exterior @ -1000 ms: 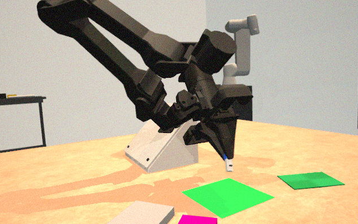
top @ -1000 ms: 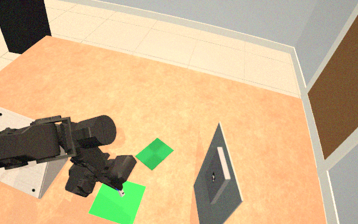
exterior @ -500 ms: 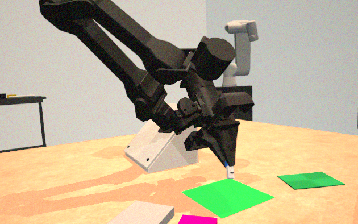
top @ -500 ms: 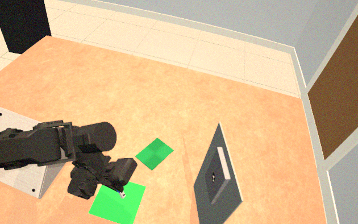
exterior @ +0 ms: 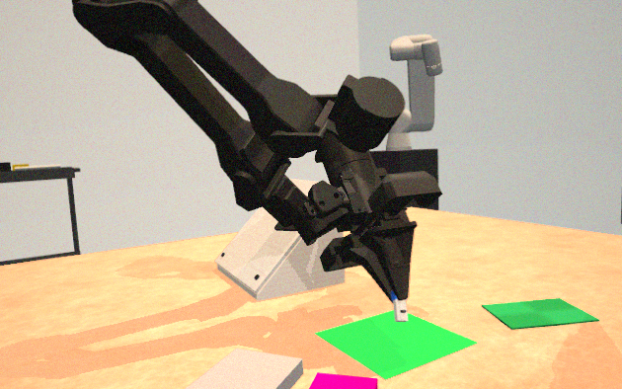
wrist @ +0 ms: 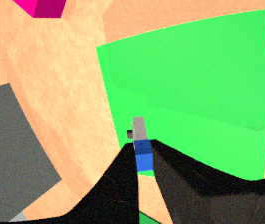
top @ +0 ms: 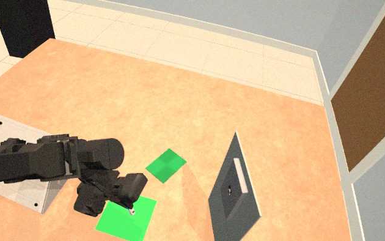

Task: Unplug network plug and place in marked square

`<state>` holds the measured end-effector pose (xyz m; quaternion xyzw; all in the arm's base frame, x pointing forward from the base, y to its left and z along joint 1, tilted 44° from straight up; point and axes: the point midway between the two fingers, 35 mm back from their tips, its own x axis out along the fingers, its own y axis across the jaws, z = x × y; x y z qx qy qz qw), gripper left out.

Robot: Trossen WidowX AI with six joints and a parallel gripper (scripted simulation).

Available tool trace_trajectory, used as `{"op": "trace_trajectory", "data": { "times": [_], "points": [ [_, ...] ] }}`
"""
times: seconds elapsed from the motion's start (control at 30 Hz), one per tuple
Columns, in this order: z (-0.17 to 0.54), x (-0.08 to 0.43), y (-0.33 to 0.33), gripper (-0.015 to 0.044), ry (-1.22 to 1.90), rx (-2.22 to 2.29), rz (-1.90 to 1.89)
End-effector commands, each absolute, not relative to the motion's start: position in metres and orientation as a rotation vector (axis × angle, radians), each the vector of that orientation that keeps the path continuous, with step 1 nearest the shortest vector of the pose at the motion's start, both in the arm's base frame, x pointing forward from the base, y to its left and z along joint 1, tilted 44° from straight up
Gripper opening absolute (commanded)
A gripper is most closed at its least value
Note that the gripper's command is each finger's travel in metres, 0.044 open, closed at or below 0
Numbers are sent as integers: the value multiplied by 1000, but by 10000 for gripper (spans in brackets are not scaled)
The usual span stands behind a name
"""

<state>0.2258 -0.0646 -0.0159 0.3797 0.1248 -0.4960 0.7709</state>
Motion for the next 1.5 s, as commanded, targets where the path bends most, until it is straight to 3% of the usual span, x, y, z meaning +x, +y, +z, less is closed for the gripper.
{"op": "trace_trajectory", "data": {
  "times": [0.0,1.47],
  "points": [
    [-19,223,-67,0,278,818,-1077],
    [-30,219,-84,0,269,815,-1074]
  ]
}}
